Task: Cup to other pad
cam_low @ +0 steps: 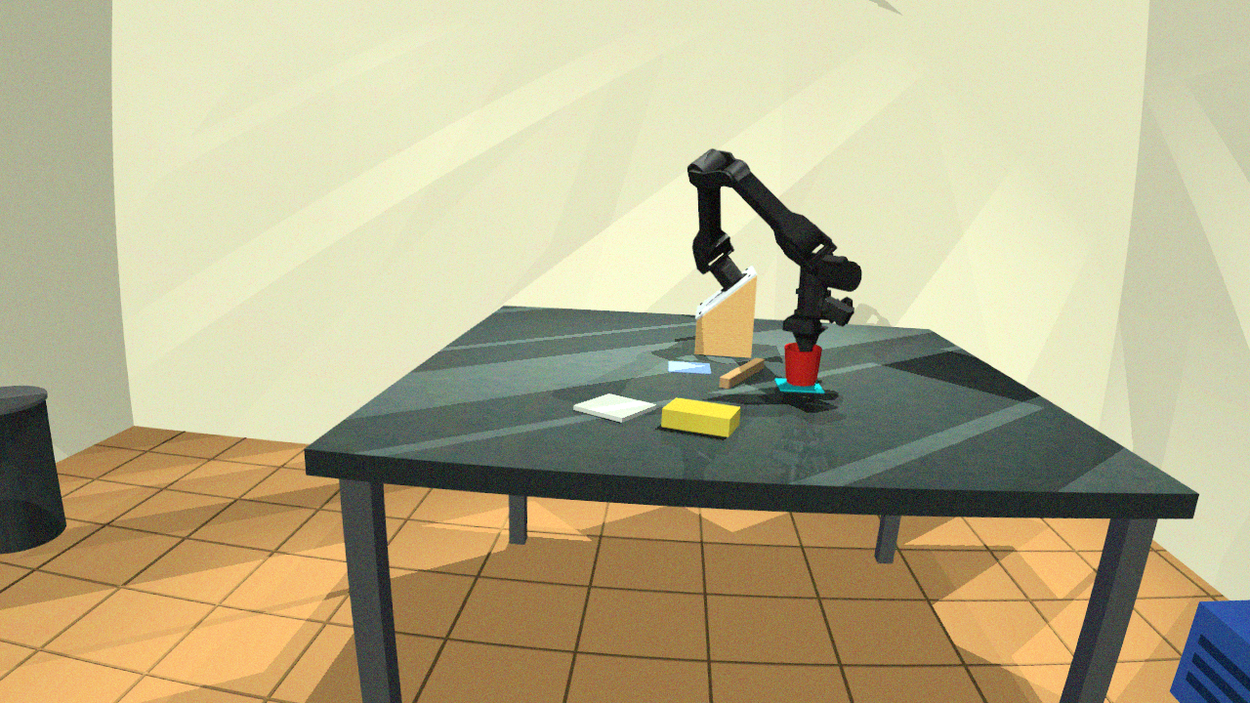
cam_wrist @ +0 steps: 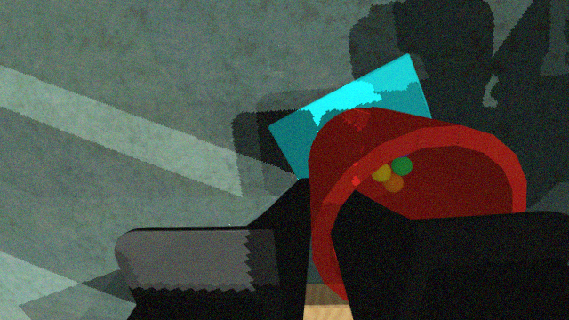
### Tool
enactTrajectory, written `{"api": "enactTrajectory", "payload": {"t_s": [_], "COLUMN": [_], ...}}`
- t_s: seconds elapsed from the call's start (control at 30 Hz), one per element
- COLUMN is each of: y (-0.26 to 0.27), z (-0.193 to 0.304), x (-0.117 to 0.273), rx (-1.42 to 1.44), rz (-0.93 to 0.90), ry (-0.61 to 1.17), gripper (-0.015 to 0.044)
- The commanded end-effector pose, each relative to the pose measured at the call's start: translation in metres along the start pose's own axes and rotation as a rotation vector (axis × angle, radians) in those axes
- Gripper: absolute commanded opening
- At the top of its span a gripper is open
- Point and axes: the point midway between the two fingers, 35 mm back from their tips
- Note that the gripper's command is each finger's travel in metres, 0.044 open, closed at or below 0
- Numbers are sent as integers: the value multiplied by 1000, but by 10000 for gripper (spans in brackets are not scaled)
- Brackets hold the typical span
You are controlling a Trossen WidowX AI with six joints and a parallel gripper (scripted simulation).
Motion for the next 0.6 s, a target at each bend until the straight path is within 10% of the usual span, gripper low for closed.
{"api": "enactTrajectory", "payload": {"t_s": [0.0,0.23,0.57], "y": [0,0,-1], "z": [0,0,0], "x": [1,1,5], "rx": [-1,-1,-1], "rz": [0,0,1], "ry": [-1,-1,-1], "gripper": [0,128,128]}}
Point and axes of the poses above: the point midway between the two fingers, 35 mm back from their tips, its own x axis back along the fingers, its own y axis across the jaws, z = x × y, and after that the axes turned 2 degrees about -x, right-handed
